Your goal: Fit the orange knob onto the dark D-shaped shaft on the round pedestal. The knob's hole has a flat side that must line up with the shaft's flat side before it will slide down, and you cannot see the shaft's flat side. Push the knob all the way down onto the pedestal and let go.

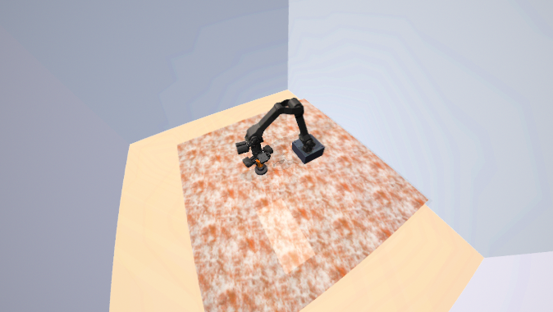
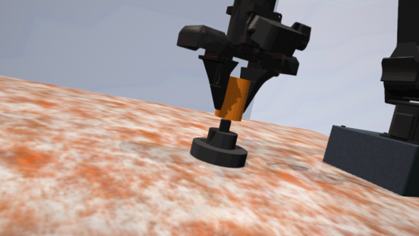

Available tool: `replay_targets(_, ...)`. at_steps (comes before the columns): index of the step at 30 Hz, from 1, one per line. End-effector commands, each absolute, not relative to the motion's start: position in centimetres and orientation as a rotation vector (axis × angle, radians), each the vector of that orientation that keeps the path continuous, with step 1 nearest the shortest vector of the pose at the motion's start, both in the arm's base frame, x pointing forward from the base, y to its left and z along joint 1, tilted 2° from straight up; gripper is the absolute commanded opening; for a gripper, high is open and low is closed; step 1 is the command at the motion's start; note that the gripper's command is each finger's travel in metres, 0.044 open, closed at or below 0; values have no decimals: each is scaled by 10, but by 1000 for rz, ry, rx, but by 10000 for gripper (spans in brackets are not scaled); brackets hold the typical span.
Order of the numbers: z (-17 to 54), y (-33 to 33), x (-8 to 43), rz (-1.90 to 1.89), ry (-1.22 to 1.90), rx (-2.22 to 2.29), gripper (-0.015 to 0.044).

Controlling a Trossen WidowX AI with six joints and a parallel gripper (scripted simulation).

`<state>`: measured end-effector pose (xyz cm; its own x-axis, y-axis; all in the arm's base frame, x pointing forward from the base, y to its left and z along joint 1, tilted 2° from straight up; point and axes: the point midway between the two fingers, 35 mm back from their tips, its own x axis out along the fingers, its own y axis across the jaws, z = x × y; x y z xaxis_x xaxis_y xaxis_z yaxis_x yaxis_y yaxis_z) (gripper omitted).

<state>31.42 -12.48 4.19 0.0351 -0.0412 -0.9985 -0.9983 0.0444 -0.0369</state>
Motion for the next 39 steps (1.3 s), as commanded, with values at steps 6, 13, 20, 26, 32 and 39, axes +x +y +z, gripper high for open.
replay_targets(6, 40, -126, 319, 1128, 1225, -1226, 0)
replay_targets(13, 39, -126, 318, 1128, 1225, -1226, 0)
replay_targets(20, 42, -125, 317, 1128, 1225, -1226, 0)
replay_targets(26, 44, -125, 316, 1168, 1202, -1267, 0)
replay_targets(32, 45, -124, 313, 1282, 1128, -1382, 0)
replay_targets(39, 45, -124, 314, 1282, 1128, -1382, 0)
